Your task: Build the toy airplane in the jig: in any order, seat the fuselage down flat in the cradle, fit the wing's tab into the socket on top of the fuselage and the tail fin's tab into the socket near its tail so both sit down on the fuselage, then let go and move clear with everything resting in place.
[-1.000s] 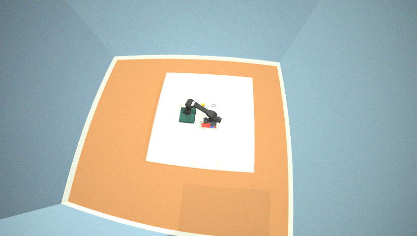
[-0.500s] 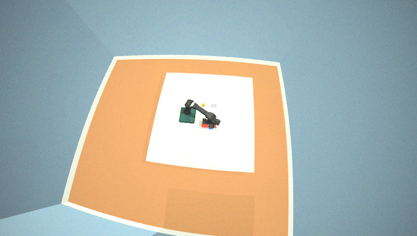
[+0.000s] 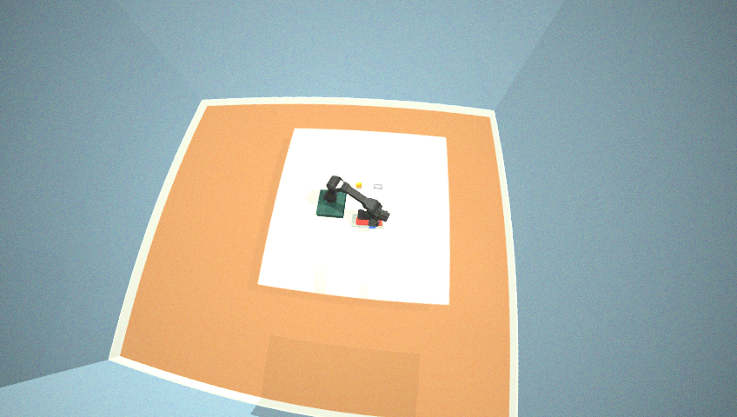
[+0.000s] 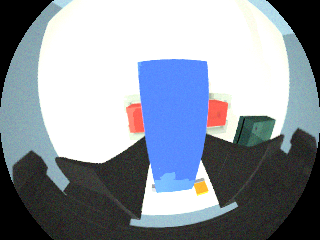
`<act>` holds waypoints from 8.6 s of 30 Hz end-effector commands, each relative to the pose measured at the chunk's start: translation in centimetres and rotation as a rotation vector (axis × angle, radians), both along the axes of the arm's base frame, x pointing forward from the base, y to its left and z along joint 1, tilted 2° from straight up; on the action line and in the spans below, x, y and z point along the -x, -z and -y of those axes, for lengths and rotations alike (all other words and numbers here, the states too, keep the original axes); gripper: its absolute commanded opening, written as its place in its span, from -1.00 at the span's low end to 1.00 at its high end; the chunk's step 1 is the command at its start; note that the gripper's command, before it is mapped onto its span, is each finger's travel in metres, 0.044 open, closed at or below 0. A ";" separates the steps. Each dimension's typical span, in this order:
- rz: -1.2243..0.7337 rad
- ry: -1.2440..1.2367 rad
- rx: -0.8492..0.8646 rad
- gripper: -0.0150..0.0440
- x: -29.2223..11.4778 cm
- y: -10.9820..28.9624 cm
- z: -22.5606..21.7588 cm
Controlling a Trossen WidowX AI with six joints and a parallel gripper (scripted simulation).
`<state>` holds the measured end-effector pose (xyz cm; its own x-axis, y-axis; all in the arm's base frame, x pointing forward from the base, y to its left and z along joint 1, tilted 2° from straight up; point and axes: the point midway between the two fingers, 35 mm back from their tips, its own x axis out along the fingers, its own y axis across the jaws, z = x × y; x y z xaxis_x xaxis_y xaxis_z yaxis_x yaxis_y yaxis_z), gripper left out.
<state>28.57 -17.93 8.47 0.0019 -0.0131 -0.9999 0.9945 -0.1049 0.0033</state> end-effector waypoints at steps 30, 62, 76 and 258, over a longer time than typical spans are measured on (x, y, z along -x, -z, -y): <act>0.000 0.005 0.007 0.17 0.0 4.0 0.3; 0.002 0.004 0.001 1.00 -0.1 3.8 0.2; 0.000 0.005 0.007 1.00 0.0 -4.7 0.0; 0.000 -1.660 -0.029 -0.49 7.8 -0.7 -28.7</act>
<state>20.64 10.80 7.85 -0.0173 0.0247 -0.9995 0.0133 0.9996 0.0245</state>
